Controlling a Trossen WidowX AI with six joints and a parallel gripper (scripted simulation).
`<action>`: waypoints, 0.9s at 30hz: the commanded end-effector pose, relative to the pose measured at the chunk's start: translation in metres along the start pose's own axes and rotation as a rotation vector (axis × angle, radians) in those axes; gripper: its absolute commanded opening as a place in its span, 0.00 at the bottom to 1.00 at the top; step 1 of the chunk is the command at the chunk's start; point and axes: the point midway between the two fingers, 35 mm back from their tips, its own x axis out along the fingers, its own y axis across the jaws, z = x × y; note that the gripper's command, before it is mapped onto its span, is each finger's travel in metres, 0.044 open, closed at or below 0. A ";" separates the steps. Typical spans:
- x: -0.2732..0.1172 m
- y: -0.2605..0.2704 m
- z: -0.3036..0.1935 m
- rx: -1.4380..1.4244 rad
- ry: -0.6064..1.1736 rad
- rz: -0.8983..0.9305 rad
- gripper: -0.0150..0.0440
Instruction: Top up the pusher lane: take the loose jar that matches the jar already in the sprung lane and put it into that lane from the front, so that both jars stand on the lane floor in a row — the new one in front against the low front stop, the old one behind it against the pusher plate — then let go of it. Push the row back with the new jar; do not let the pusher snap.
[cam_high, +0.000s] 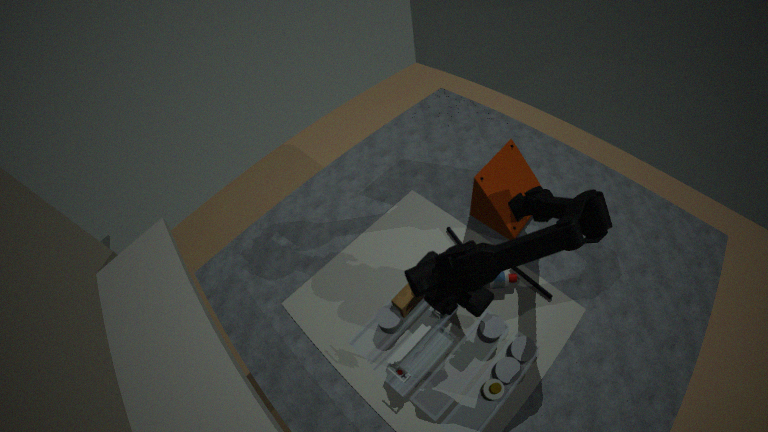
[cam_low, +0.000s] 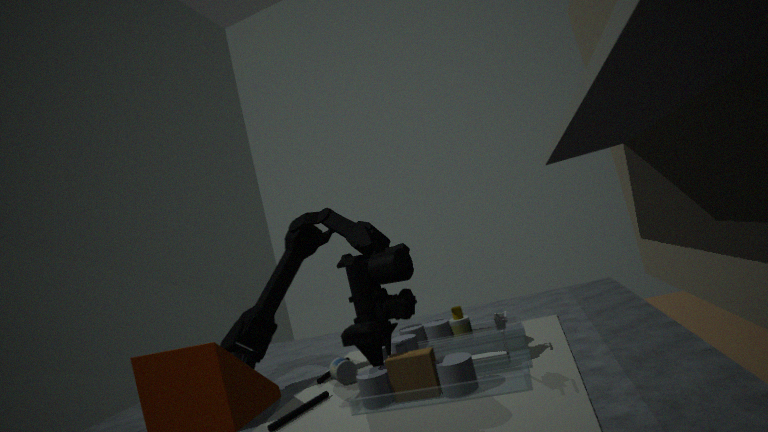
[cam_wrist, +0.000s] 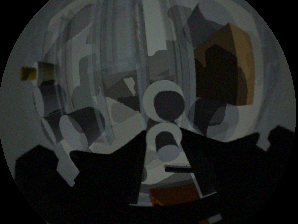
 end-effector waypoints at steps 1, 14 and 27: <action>0.001 0.001 0.003 -0.004 -0.012 0.005 0.25; 0.002 0.001 0.001 -0.004 -0.012 0.005 0.25; 0.002 0.001 -0.002 -0.004 -0.012 0.005 0.25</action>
